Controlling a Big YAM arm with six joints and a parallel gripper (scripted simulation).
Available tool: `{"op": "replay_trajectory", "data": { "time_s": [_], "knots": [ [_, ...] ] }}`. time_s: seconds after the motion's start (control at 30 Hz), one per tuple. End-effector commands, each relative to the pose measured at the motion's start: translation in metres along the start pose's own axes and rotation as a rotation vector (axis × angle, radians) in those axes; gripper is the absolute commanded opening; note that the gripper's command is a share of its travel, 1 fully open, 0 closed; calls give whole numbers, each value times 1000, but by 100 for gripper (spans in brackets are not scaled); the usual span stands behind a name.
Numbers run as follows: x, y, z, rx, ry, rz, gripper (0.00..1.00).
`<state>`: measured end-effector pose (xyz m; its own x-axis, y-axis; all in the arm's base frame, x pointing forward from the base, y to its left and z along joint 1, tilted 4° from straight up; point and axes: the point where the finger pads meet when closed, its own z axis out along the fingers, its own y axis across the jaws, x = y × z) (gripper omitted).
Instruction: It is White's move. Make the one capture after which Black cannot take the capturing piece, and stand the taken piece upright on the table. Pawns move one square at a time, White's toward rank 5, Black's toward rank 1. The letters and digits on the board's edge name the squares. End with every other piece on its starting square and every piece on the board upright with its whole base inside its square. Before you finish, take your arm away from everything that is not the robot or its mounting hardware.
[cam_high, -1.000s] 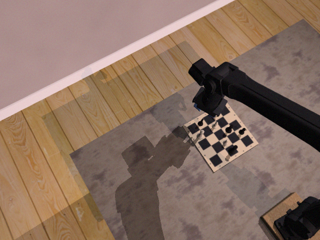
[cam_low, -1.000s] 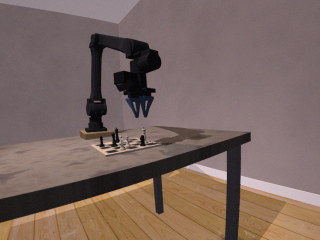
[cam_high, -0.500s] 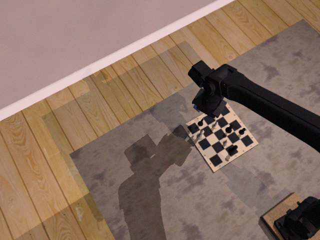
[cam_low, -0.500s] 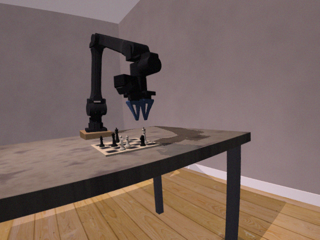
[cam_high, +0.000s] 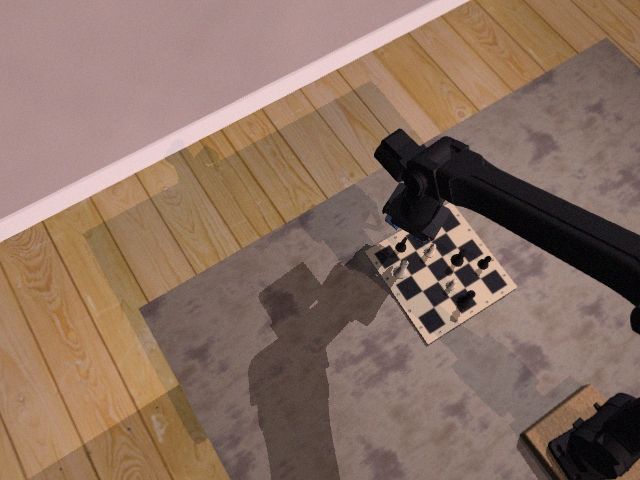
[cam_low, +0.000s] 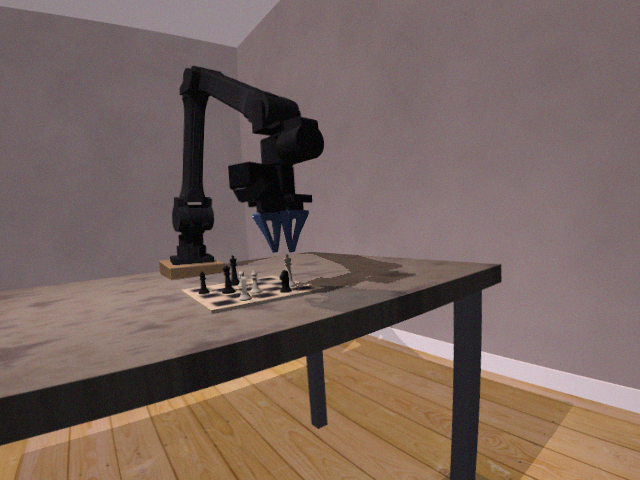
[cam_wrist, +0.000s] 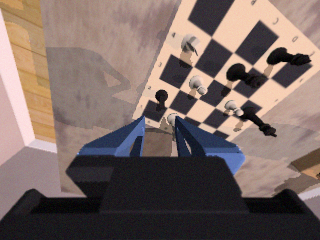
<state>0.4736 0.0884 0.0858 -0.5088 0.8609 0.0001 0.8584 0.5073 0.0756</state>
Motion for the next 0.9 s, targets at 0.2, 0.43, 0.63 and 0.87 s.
{"op": "replay_trajectory", "data": {
  "time_s": [0.2, 0.43, 0.63, 0.87],
  "knots": [
    [3, 2, 18, -6, -6, 6, 37],
    [3, 4, 17, -19, -11, 5, 37],
    [3, 2, 27, -5, -6, 6, 37],
    [2, 3, 22, -17, -11, 6, 37]
  ]
}}
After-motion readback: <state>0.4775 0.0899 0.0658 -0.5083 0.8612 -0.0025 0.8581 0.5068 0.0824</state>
